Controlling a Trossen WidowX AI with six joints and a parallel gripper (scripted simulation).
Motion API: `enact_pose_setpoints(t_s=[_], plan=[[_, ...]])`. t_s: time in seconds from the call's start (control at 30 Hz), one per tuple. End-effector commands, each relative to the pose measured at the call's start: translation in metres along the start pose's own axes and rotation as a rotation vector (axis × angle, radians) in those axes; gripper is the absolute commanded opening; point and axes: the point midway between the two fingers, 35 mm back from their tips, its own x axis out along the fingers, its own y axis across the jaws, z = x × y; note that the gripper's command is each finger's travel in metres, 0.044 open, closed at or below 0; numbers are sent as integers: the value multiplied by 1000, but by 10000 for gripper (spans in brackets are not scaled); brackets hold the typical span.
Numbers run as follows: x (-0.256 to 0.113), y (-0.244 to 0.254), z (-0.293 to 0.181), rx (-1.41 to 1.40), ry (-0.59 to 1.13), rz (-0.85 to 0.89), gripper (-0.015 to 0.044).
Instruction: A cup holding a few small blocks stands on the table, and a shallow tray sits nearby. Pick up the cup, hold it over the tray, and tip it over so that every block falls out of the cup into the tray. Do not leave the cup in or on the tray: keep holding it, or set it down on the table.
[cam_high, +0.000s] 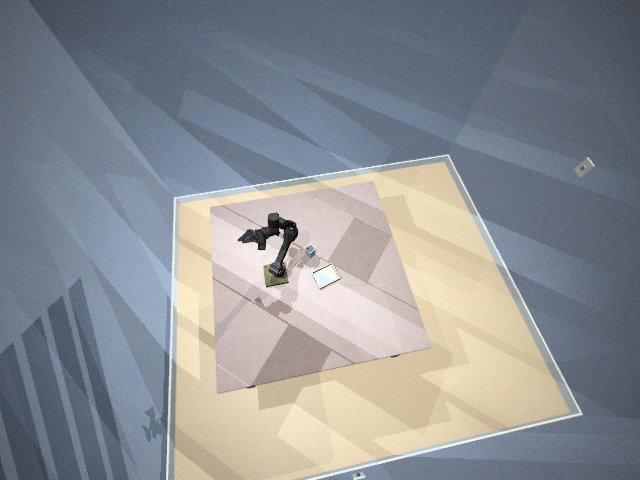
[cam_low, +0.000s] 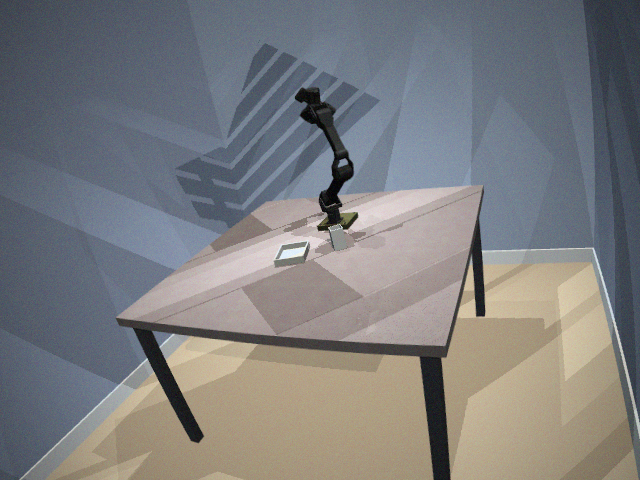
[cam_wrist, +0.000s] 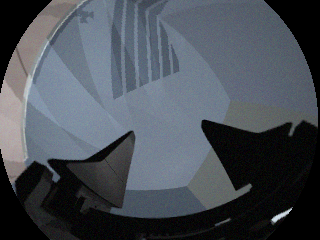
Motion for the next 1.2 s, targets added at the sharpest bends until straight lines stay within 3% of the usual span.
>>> enact_pose_setpoints(t_s=[0.0,0.57,1.17], plan=[[0,0,1,4,-5,-3,426],[4,-23,110,378,-557,-224,440],[-63,-43,220,598,-1201,-273,440]])
